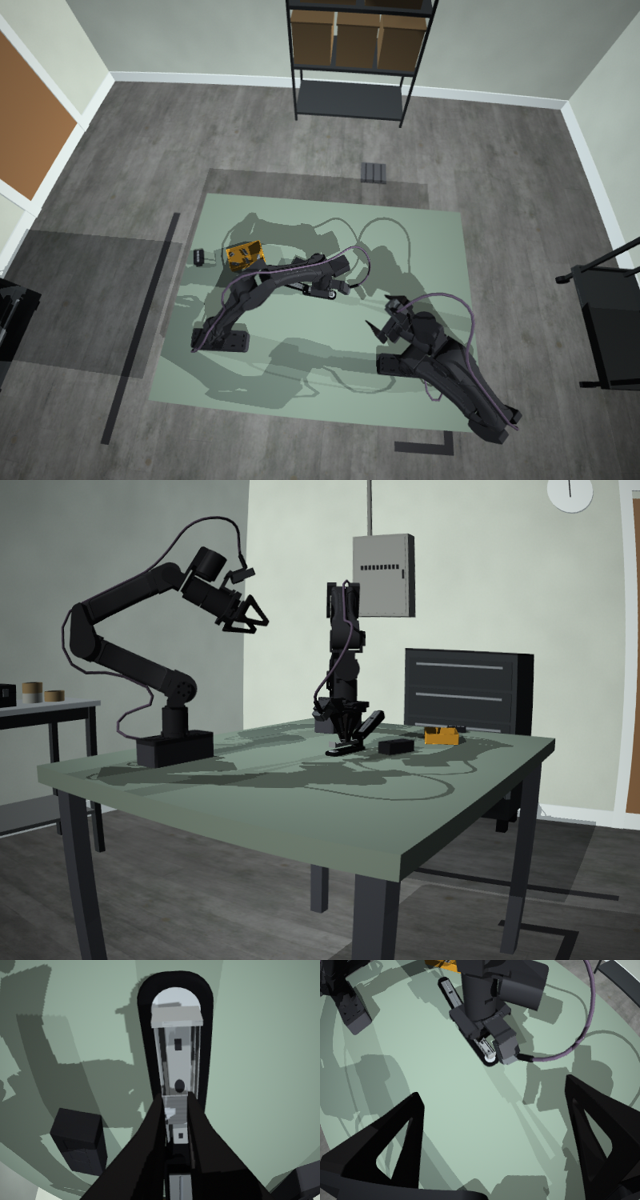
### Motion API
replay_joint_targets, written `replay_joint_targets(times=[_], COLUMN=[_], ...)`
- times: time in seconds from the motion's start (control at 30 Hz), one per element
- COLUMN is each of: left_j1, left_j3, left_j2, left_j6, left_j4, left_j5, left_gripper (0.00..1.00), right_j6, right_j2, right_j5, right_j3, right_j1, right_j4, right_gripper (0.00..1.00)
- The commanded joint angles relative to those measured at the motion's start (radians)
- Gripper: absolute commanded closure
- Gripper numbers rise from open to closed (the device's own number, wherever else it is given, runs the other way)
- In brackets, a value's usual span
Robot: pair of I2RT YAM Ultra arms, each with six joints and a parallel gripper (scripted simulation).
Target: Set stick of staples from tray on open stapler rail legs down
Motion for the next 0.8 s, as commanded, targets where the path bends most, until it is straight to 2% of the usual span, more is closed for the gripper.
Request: replay_joint_targets(times=[0.0, 0.77], left_j1=[0.010, 0.011], left_j3=[0.024, 0.023], left_j2=[-0.005, 0.006], left_j6=[0.017, 0.018], left_j4=[-0.019, -0.016], left_j5=[0.017, 0.017], left_gripper=[0.94, 0.94], right_j6=[-0.002, -0.002], right_j2=[-0.019, -0.019], right_j5=[-0.005, -0.005], right_j3=[0.004, 0.004], right_j1=[-0.007, -0.007], right_j4=[0.004, 0.004], right_gripper=[0.00, 0.00])
